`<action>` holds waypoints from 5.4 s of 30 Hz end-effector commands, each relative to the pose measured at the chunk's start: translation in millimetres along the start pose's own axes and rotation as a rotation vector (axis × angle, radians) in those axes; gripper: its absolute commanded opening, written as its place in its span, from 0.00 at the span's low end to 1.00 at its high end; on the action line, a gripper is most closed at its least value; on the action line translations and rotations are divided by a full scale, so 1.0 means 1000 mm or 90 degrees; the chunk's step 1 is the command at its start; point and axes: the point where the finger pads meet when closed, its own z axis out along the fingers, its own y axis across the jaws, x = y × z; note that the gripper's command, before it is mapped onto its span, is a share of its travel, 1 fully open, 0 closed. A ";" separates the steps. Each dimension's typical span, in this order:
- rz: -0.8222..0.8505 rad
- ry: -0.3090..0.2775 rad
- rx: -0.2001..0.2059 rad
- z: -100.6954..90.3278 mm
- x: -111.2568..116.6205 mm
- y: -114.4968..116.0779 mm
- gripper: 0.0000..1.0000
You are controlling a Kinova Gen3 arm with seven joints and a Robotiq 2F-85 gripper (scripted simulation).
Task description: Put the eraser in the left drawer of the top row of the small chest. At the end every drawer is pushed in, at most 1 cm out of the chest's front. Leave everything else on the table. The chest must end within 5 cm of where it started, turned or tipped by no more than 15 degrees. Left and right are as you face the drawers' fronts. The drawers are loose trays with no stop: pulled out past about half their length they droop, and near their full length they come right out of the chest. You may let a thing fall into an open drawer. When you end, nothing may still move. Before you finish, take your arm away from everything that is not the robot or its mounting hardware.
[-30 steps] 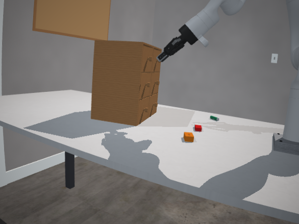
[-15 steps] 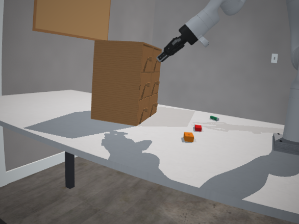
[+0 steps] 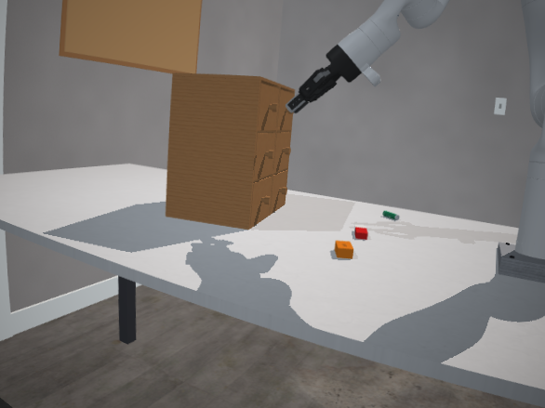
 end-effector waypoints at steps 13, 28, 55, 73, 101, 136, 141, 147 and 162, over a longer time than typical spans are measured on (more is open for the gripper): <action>0.001 0.000 0.003 0.001 0.001 -0.001 0.33; -0.001 0.002 -0.001 0.011 -0.009 0.001 0.33; -0.001 0.001 -0.001 0.025 -0.025 0.000 0.33; -0.001 0.001 -0.001 0.025 -0.025 0.000 0.13; -0.001 0.000 0.000 0.024 -0.024 0.000 0.13; 0.000 -0.002 0.004 0.004 -0.004 -0.002 0.13; 0.001 -0.002 0.004 -0.002 0.001 -0.002 0.13; 0.001 -0.002 0.003 -0.006 0.005 -0.002 0.13; 0.001 -0.002 0.003 -0.018 0.017 -0.001 0.13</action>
